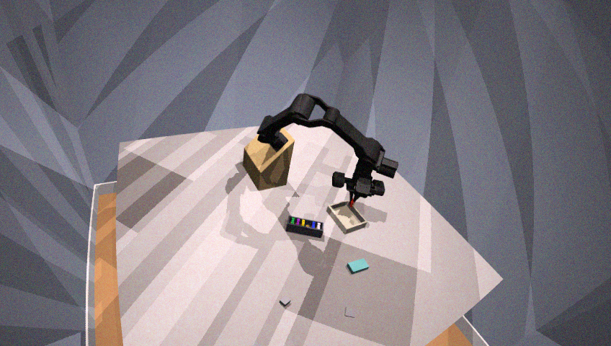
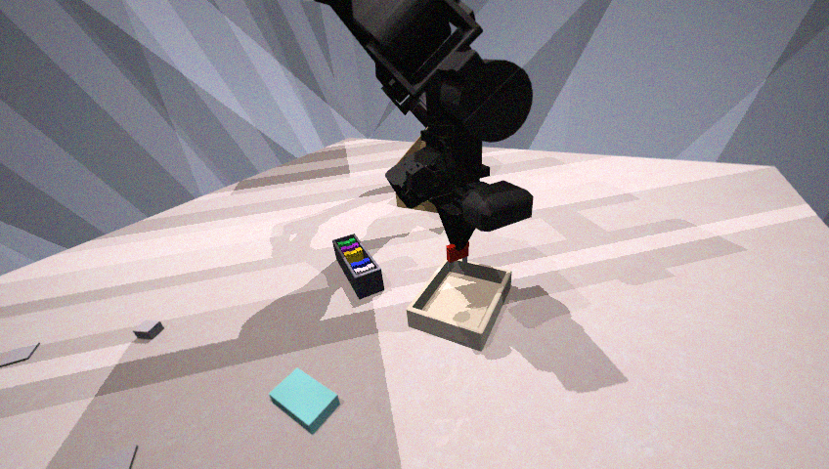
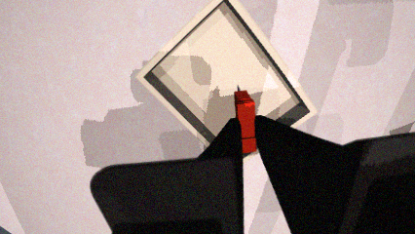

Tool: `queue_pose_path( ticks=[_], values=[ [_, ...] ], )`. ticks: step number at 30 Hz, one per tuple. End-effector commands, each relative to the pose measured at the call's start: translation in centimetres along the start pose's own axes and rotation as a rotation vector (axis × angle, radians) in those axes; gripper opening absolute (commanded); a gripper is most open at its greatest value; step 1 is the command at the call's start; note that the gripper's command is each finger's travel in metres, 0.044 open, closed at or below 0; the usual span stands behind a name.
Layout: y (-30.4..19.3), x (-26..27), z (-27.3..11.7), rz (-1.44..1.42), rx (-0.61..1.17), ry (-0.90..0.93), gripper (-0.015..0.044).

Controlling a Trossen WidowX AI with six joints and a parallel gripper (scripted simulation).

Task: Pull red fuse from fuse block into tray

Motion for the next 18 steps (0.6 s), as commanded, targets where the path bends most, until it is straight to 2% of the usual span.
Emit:
queue_pose_path(
  ticks=[1, 18],
  values=[
    [-0.4, 0.3, 0.3, 0.004, 0.003, -0.006, 0.0000],
    [-0.4, 0.3, 2.9, 0.004, 0.003, -0.006, 0.0000]
  ],
)
Point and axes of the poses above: the point midway between the two fingers, 35 mm back from their tips, its own z axis out along the fingers, its own x axis across the jaws, y = z × x, the point moved 3 cm from there along -z, back along the fingers, and after that the axes turned 6 degrees about z, right-handed, at the moved point
